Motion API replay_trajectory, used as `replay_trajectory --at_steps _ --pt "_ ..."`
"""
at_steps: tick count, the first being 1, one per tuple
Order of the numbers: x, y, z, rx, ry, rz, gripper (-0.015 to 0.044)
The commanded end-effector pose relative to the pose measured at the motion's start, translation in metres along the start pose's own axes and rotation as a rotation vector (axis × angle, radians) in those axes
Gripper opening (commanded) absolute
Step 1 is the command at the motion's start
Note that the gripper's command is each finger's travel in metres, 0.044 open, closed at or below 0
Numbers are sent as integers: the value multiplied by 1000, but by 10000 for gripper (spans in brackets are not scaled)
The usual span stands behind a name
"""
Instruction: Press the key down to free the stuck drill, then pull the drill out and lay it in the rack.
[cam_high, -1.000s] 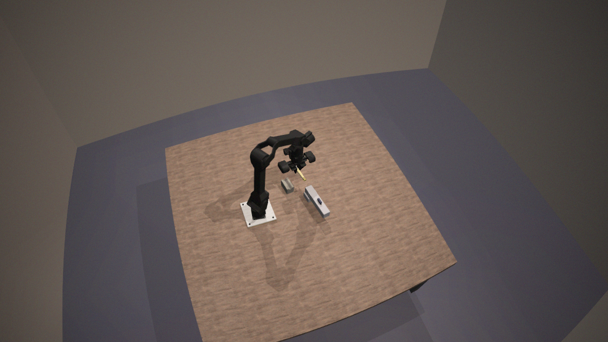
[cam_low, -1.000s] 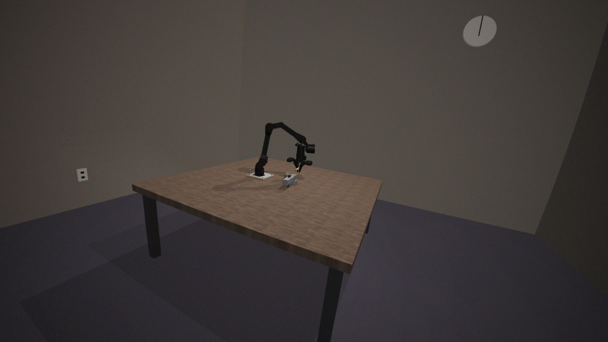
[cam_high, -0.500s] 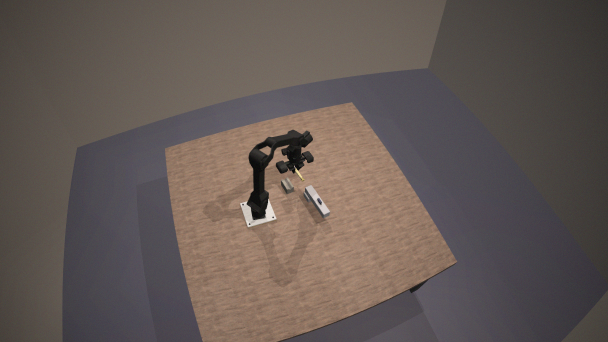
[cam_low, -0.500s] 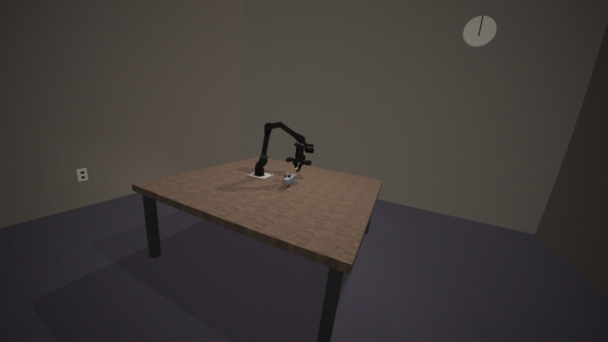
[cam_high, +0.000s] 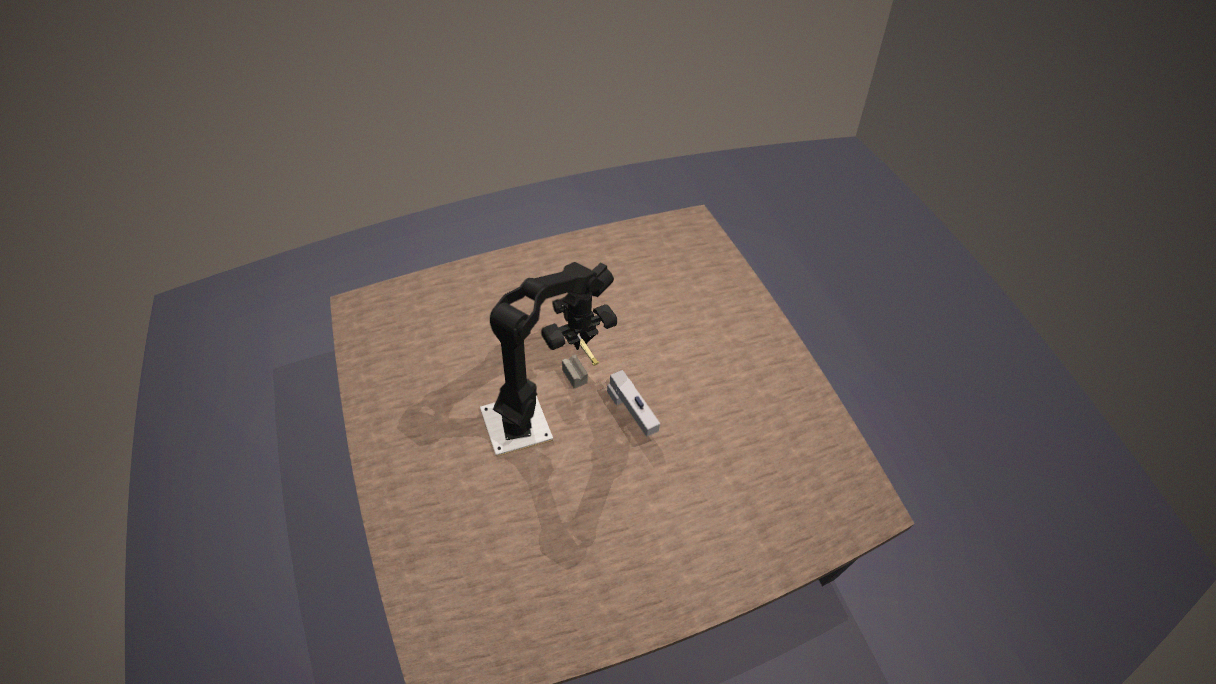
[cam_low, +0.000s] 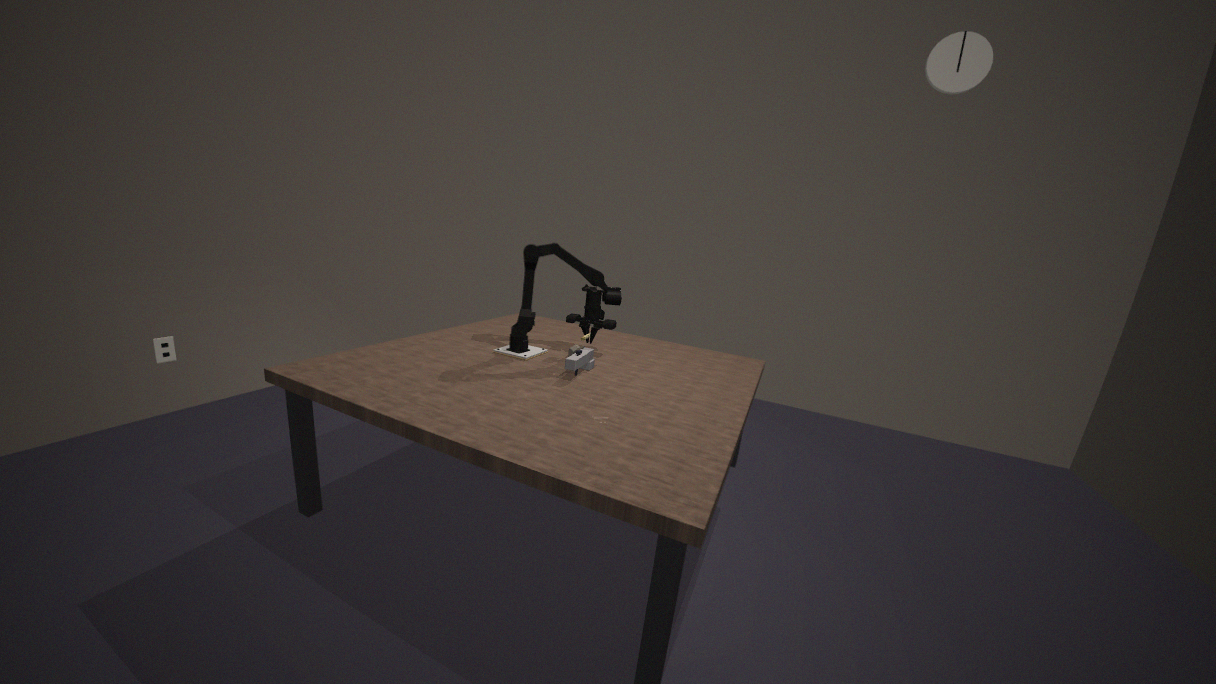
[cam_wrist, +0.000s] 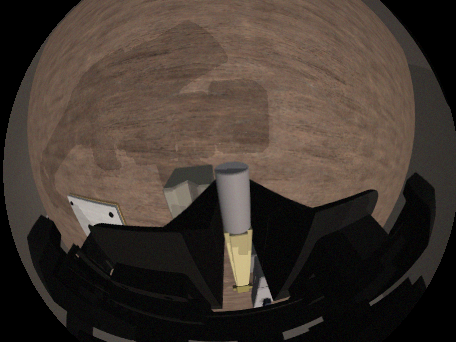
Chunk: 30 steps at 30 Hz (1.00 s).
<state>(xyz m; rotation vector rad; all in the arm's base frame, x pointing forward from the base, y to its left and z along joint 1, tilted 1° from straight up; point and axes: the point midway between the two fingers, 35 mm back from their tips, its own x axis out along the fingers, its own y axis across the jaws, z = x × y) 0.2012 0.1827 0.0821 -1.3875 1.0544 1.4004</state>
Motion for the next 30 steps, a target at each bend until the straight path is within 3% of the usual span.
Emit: replay_trajectory --at_steps 1,18,30 --pt "-1 7 2 2 -4 -5 0" --pt "-3 34 9 2 -5 -2 0" --pt "20 34 8 2 -5 -2 0"
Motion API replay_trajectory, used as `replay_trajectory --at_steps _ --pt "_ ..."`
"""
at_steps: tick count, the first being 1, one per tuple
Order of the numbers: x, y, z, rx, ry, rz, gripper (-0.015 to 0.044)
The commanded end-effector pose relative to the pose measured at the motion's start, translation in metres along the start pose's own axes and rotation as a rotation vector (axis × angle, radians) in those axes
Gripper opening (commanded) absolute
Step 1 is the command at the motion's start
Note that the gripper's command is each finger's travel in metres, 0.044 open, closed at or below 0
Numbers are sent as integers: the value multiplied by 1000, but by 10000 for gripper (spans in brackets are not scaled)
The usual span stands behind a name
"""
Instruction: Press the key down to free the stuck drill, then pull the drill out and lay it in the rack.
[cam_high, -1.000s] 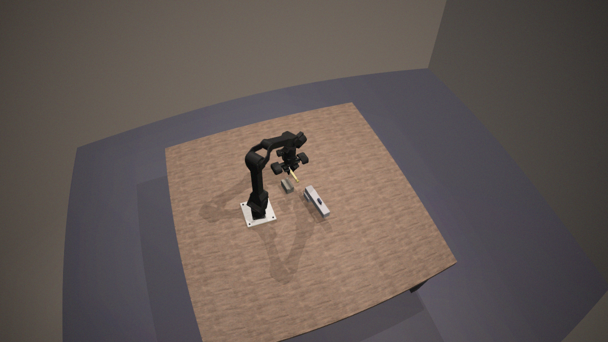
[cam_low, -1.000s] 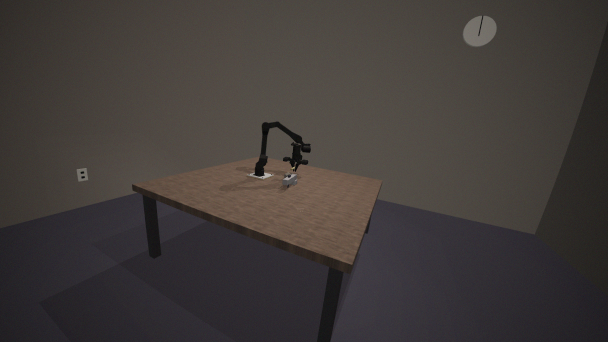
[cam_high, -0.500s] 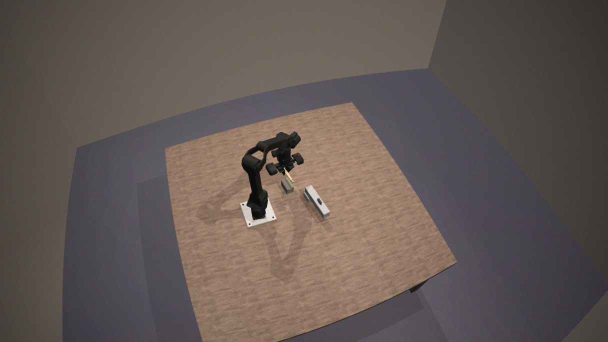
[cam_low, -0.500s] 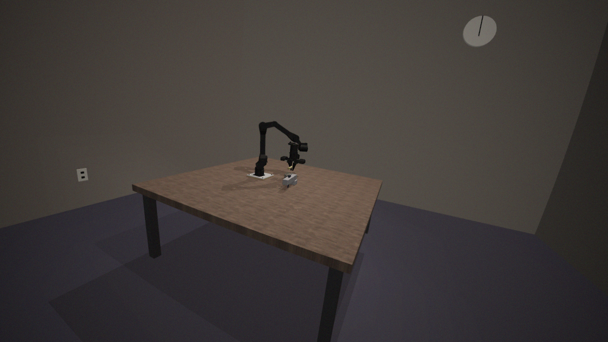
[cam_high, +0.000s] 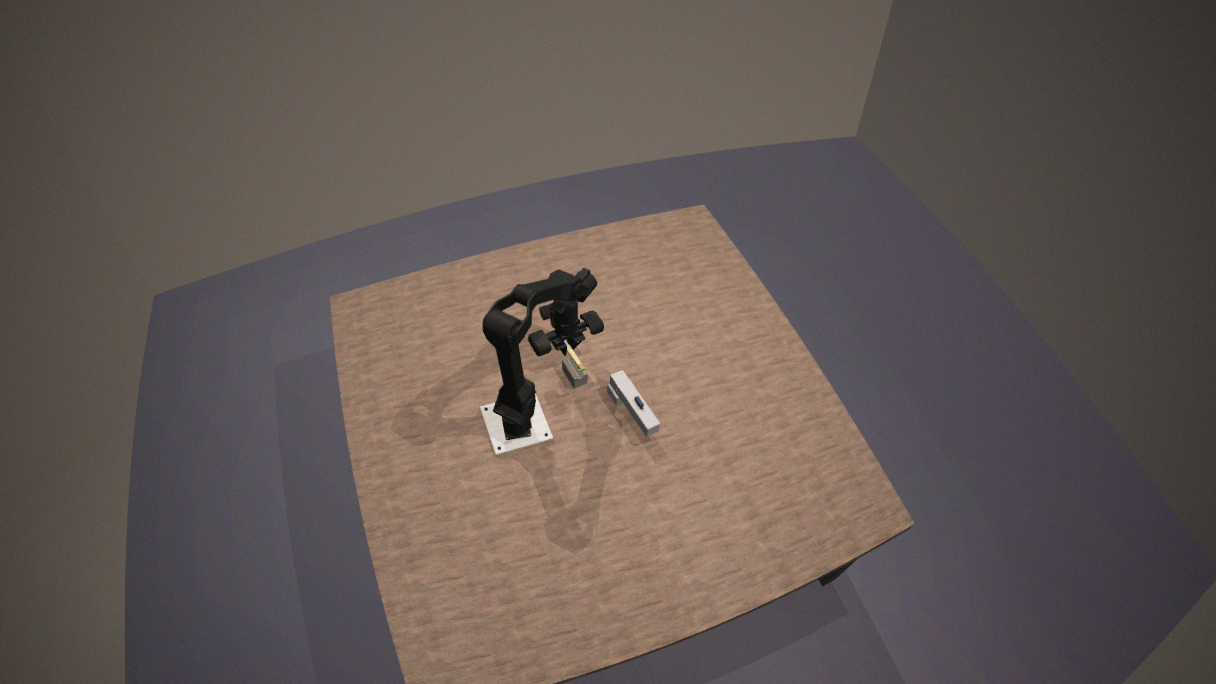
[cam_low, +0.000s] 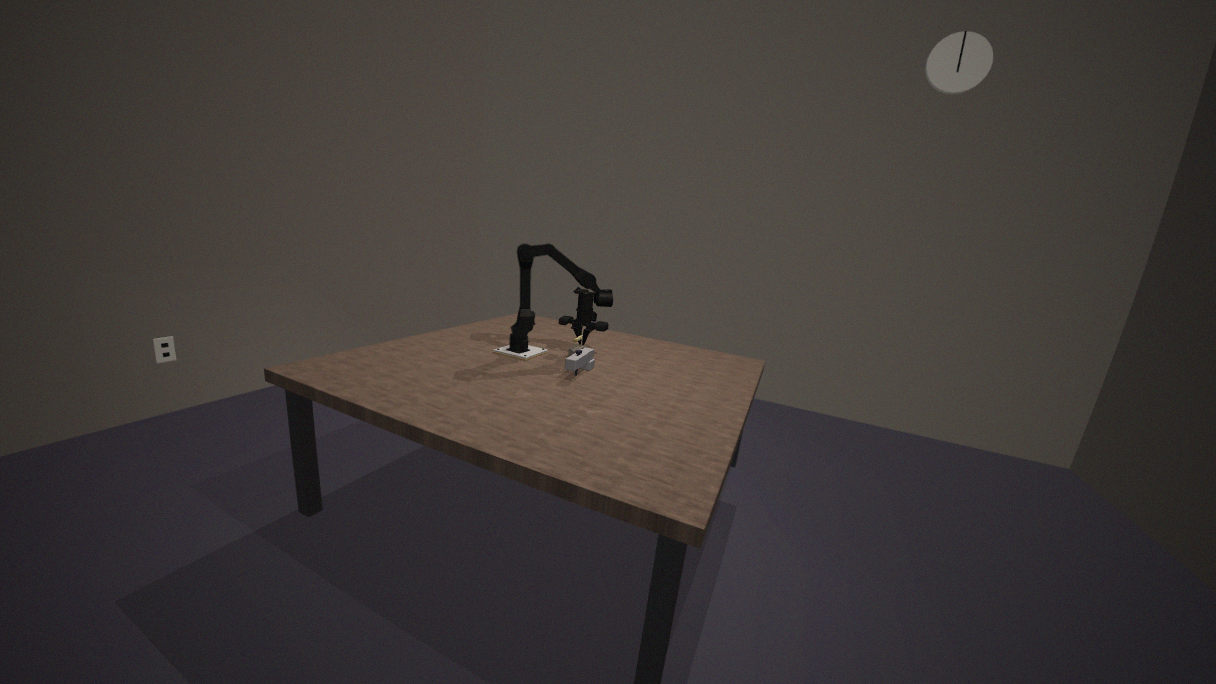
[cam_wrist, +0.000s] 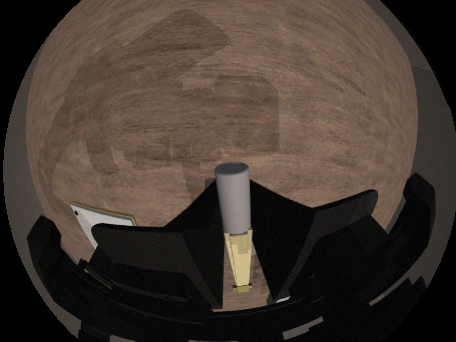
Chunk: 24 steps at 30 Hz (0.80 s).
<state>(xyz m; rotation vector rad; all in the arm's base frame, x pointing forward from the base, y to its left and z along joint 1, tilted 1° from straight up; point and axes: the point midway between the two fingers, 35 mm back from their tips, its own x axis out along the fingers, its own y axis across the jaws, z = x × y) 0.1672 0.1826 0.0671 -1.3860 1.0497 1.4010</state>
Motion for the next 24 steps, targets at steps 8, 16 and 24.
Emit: replay_trajectory --at_steps 8,16,24 --pt "11 1 0 3 -1 0 0" --pt "20 0 0 3 -1 0 0" --pt "29 0 0 3 -1 0 0"
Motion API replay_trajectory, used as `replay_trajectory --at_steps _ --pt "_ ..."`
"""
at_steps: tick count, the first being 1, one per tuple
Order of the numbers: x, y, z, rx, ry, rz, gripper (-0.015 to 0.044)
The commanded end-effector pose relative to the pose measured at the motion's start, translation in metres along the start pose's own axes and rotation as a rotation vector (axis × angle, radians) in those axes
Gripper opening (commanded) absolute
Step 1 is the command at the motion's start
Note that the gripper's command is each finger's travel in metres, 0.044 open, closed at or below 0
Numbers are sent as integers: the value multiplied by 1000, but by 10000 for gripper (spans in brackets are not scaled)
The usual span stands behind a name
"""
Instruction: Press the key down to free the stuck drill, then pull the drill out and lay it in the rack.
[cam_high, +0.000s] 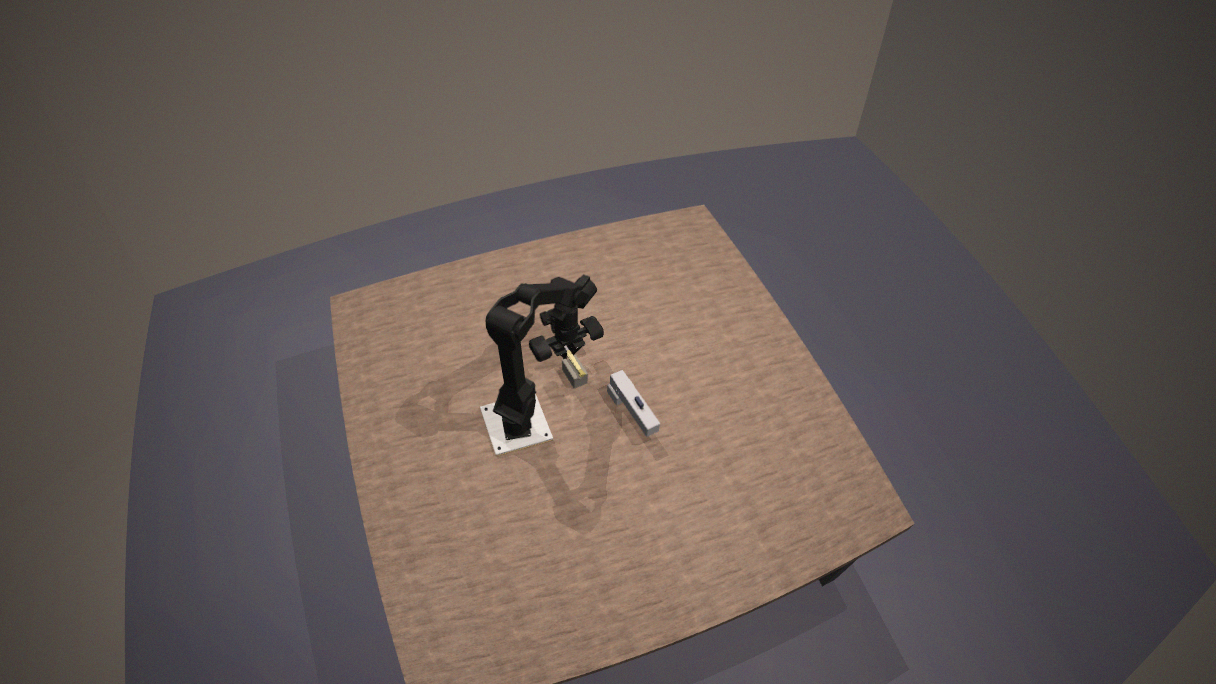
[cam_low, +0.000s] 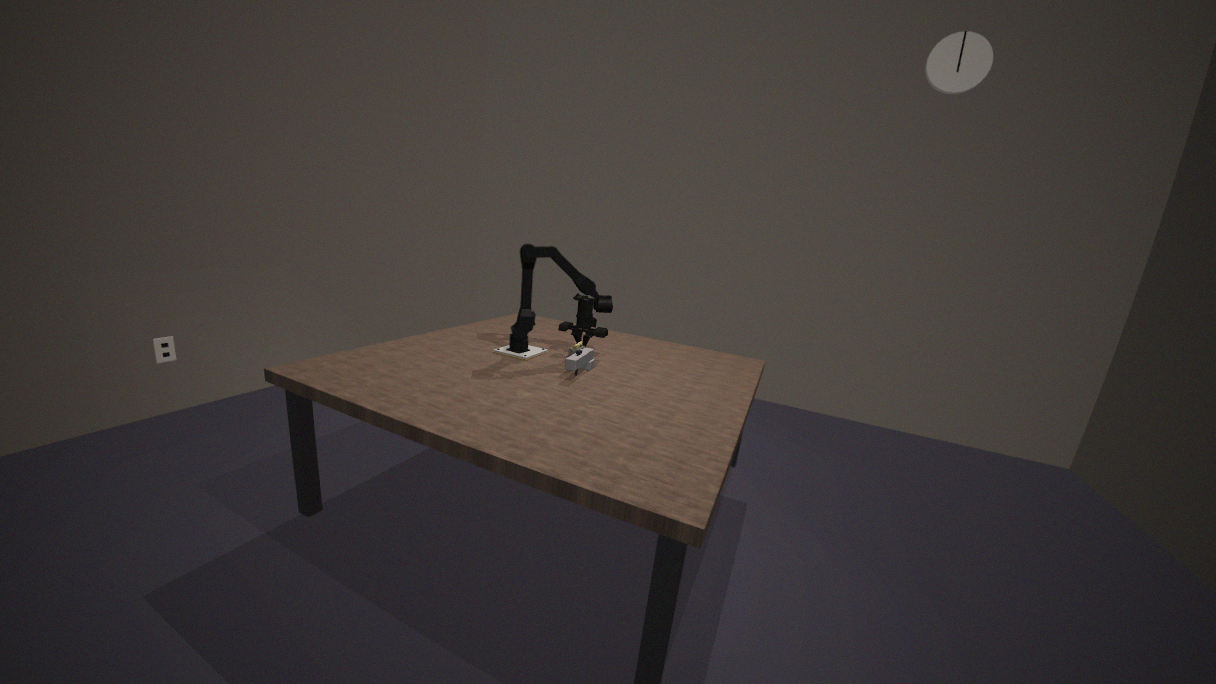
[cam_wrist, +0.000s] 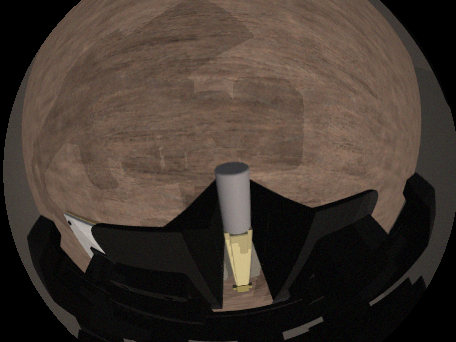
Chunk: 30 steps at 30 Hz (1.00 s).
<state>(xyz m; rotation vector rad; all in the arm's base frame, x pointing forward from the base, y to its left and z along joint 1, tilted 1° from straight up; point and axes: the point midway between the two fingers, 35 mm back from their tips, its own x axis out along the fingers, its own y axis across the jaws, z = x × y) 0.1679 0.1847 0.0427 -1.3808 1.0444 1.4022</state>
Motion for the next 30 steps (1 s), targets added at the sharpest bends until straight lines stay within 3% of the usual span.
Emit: replay_trajectory --at_steps 1,30 --pt "6 1 -1 2 5 3 0" --pt "14 3 -4 2 5 3 0"
